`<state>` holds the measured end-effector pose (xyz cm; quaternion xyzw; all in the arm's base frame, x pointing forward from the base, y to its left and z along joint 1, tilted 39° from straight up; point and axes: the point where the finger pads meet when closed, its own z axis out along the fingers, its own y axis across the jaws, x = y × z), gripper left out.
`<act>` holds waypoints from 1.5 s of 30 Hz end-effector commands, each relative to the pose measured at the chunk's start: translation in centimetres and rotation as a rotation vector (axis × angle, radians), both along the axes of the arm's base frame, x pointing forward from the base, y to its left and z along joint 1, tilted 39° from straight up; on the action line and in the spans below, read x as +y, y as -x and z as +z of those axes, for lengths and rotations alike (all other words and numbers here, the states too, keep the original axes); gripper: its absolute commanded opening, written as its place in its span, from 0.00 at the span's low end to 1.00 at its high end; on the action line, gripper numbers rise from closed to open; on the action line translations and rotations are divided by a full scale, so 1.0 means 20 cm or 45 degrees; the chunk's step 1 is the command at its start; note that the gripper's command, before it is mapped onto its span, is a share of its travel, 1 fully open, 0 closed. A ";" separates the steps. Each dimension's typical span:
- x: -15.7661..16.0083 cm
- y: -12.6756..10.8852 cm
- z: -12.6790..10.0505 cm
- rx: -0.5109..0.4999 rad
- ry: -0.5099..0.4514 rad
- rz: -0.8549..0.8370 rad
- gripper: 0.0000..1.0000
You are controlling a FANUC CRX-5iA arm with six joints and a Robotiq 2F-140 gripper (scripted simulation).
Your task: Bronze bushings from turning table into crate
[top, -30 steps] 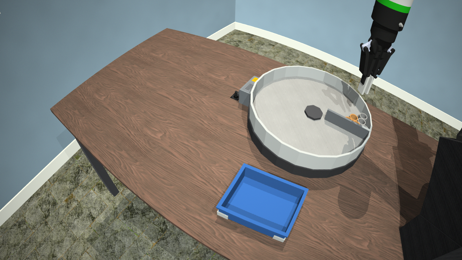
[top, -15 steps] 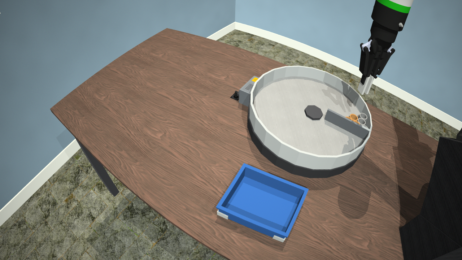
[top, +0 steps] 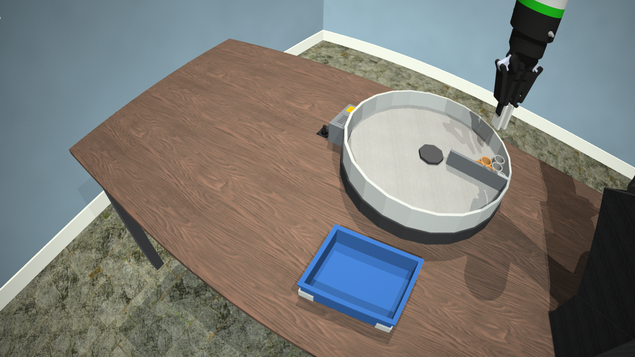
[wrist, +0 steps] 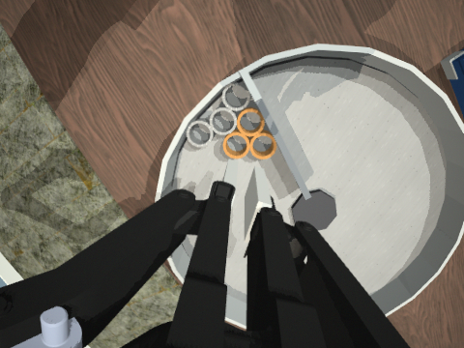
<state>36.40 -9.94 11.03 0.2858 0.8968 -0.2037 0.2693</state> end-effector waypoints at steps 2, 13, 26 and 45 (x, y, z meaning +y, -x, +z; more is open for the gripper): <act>0.00 0.00 0.00 0.000 0.000 0.000 0.09; 0.00 0.00 0.00 0.000 0.000 0.000 0.09; 0.00 0.00 0.00 0.000 0.000 0.000 0.09; 0.00 0.00 0.00 0.001 0.000 0.001 0.06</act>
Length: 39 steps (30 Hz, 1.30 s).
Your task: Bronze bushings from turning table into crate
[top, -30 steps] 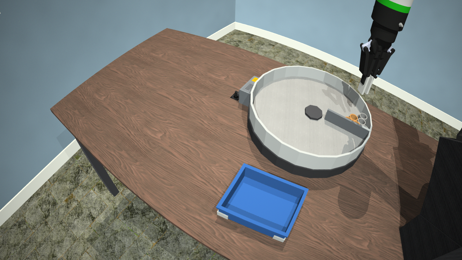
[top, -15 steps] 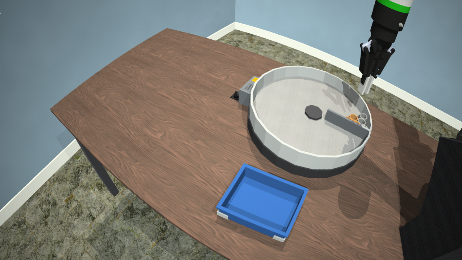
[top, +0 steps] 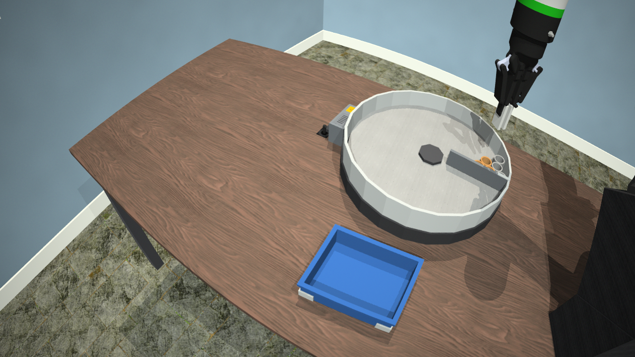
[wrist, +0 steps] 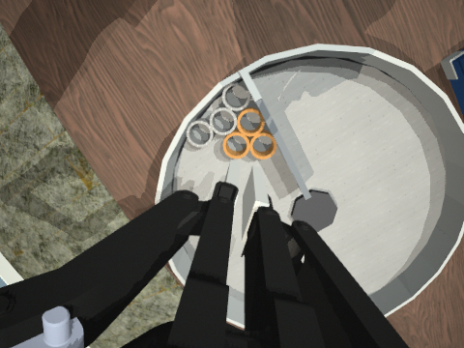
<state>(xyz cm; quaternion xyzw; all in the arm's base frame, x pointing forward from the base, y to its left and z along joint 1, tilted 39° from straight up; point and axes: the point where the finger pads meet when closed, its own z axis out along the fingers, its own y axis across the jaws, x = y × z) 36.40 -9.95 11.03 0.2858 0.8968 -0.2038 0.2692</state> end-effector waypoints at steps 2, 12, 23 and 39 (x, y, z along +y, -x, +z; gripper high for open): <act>0.00 0.00 0.00 0.011 -0.001 0.002 0.06; -0.04 -0.03 -0.05 0.218 -0.022 0.045 0.06; -0.14 -0.08 -0.12 0.688 -0.054 0.130 0.06; -0.24 -0.13 -0.19 1.124 -0.086 0.210 0.06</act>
